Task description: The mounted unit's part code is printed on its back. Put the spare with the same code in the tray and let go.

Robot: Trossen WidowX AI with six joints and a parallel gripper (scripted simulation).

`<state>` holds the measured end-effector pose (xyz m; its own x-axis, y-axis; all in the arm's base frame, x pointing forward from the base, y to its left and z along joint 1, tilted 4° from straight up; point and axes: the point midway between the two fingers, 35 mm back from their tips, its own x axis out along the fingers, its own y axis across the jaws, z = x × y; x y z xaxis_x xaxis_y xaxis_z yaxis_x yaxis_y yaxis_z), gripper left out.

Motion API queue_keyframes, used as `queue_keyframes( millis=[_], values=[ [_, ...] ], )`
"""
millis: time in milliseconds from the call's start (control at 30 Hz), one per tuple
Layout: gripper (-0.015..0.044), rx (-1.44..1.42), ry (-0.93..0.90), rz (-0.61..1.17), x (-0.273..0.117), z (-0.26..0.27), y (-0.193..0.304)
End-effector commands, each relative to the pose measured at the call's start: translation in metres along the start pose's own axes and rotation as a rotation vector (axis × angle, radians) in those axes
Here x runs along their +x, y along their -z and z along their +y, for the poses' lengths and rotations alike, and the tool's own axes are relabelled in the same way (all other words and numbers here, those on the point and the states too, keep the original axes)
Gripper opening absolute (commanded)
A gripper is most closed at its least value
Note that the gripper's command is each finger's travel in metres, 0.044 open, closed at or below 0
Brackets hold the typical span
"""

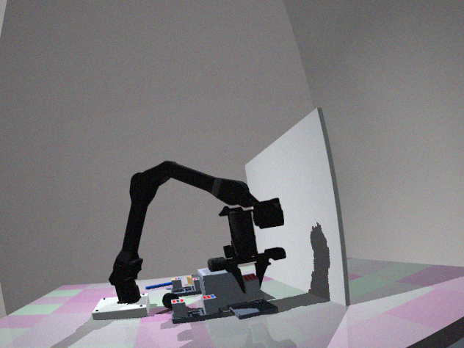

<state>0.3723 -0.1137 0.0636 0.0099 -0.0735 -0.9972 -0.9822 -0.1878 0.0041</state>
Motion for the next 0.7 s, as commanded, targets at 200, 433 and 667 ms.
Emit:
queue_keyframes(
  millis=[200,433,667],
  values=[
    [0.0000,-0.005,-0.006,0.001,0.008,0.002,-0.001],
    [0.0000,-0.005,-0.006,0.001,0.013,0.003,-0.001],
    [0.0000,-0.005,-0.006,0.001,0.018,0.004,-0.002]
  ],
)
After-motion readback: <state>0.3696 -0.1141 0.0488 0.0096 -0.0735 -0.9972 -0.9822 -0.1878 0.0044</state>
